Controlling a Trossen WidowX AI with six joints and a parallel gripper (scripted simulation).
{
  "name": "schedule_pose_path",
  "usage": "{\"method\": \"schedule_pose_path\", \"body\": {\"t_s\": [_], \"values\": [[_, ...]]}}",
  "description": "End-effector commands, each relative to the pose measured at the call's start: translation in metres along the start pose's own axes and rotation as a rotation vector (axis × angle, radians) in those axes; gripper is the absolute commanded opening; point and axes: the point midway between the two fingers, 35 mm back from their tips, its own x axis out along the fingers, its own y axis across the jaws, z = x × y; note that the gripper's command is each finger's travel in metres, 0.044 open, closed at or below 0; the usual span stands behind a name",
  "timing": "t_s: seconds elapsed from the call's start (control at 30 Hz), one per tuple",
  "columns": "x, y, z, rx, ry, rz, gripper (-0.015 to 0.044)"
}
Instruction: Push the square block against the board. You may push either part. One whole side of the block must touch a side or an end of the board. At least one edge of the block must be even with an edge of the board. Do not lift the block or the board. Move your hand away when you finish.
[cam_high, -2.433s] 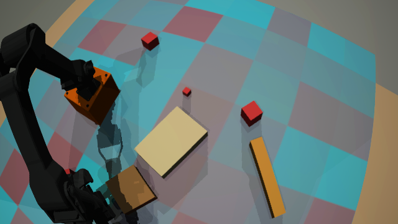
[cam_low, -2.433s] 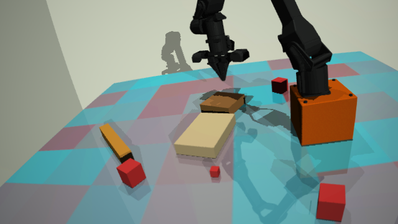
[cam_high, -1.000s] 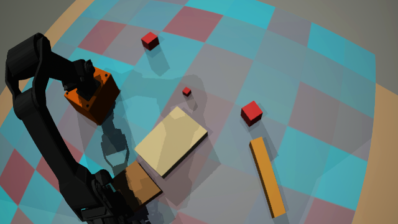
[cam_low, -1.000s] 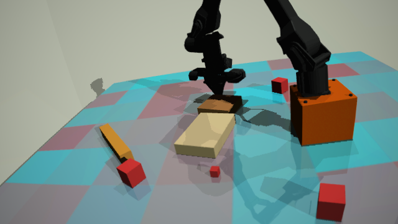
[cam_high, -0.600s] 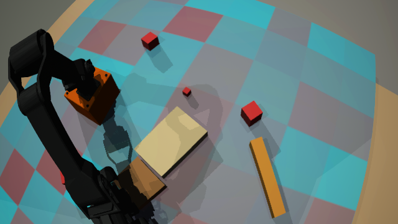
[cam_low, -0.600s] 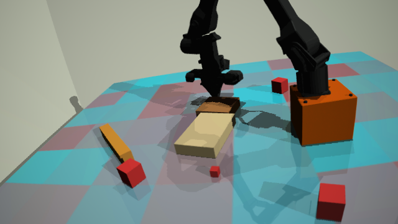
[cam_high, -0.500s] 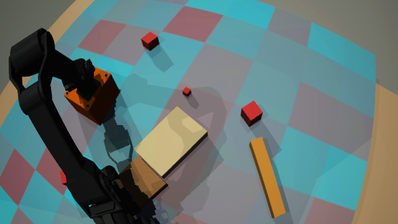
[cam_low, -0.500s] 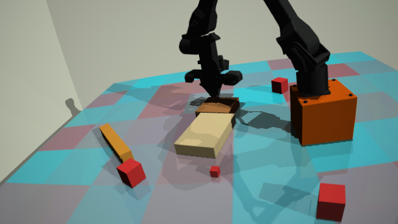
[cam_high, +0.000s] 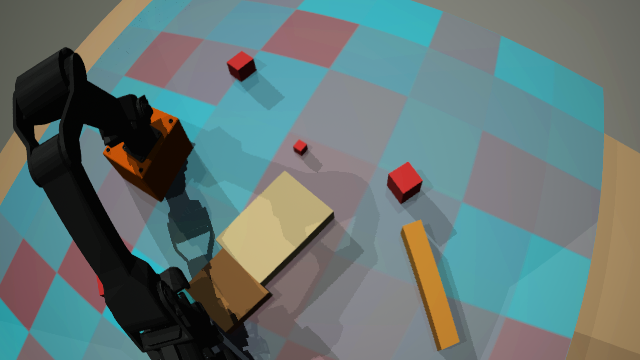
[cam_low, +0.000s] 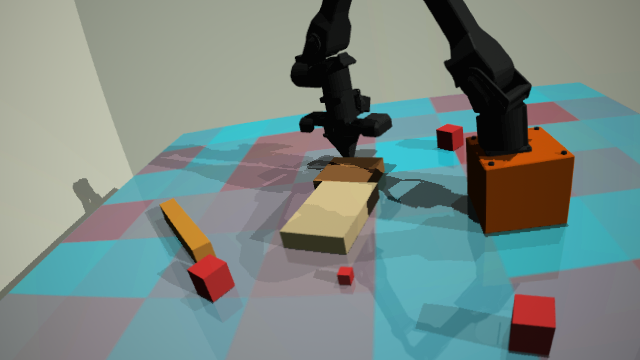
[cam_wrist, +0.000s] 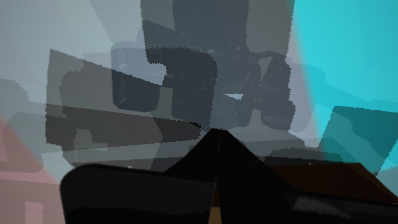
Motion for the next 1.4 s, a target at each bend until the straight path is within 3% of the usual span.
{"method": "schedule_pose_path", "body": {"t_s": [0.0, 0.63, 0.8, 1.0, 1.37], "values": [[0.0, 0.001, 0.005, -0.005, 0.002, 0.002, 0.0], [-0.001, 0.001, 0.037, -0.006, -0.001, 0.003, 0.0], [-0.053, 0.001, 0.034, -0.005, -0.001, 0.003, 0.0], [-0.054, 0.003, 0.034, -0.005, -0.007, 0.013, 0.0], [-0.054, 0.012, 0.011, -0.359, -0.005, 0.011, 0.0]]}}
